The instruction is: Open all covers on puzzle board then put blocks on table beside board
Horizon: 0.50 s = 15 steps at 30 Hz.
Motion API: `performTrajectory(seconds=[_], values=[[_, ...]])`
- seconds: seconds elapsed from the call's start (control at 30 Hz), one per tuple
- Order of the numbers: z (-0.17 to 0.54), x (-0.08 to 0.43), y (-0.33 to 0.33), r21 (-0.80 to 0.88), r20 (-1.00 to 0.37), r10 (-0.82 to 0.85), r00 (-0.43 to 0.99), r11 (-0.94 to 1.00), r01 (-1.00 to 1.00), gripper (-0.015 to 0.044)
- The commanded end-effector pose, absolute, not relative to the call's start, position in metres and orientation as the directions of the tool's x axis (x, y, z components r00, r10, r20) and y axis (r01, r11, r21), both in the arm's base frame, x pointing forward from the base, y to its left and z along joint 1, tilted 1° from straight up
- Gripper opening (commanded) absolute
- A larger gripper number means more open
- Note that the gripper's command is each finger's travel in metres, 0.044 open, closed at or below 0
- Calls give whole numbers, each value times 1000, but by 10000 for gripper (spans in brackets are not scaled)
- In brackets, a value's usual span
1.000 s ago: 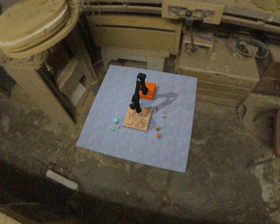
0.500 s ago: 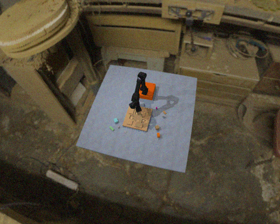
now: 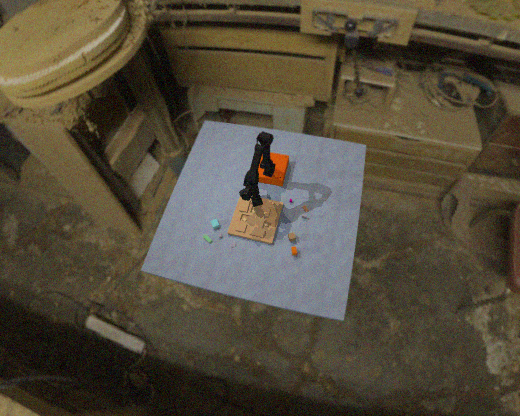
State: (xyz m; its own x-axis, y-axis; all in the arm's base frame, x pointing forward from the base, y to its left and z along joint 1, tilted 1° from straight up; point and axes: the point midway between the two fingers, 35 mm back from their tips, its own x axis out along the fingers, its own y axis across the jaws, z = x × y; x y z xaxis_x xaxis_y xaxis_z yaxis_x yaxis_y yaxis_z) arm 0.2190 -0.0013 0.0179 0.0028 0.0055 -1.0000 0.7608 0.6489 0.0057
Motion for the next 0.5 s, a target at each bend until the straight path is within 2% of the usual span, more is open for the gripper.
performTrajectory(seconds=[0.0,0.47], values=[[25,221,-1,16,-1000,9,14,650,759,80],[57,222,-1,17,-1000,9,14,650,759,80]])
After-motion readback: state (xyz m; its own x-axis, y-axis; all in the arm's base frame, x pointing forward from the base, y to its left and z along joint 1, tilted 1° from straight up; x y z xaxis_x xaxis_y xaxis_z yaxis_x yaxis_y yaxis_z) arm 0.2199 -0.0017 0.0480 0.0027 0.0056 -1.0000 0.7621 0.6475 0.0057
